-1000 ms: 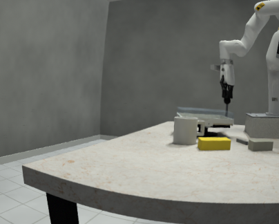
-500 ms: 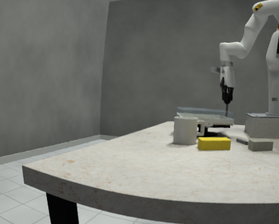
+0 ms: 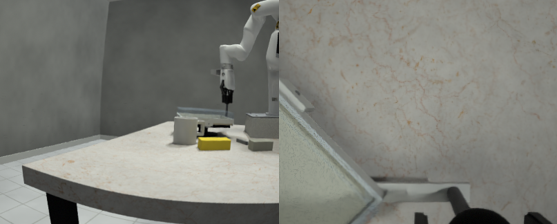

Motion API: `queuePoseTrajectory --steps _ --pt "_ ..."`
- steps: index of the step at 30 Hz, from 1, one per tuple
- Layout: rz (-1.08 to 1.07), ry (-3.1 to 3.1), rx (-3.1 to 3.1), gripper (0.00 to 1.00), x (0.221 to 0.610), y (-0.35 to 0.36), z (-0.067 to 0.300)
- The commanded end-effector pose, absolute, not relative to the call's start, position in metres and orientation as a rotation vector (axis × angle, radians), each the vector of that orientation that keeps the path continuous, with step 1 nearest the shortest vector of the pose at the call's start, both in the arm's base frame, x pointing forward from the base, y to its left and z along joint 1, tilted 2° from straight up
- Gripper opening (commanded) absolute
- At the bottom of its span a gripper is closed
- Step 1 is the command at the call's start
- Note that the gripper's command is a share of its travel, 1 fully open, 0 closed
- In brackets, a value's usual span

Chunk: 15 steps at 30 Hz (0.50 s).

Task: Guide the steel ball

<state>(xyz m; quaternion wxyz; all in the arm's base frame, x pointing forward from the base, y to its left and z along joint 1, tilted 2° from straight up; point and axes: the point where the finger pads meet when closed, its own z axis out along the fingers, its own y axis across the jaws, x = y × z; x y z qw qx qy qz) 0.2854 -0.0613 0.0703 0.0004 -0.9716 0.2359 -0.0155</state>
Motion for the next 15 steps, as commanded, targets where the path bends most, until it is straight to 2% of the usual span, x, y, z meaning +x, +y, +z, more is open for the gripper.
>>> queuePoseTrajectory --steps 1,15 --pt "-0.054 0.741 -3.052 0.62 0.2868 -0.0615 0.0679" --pt "-0.054 0.741 -3.052 0.62 0.2869 -0.0615 0.0650"
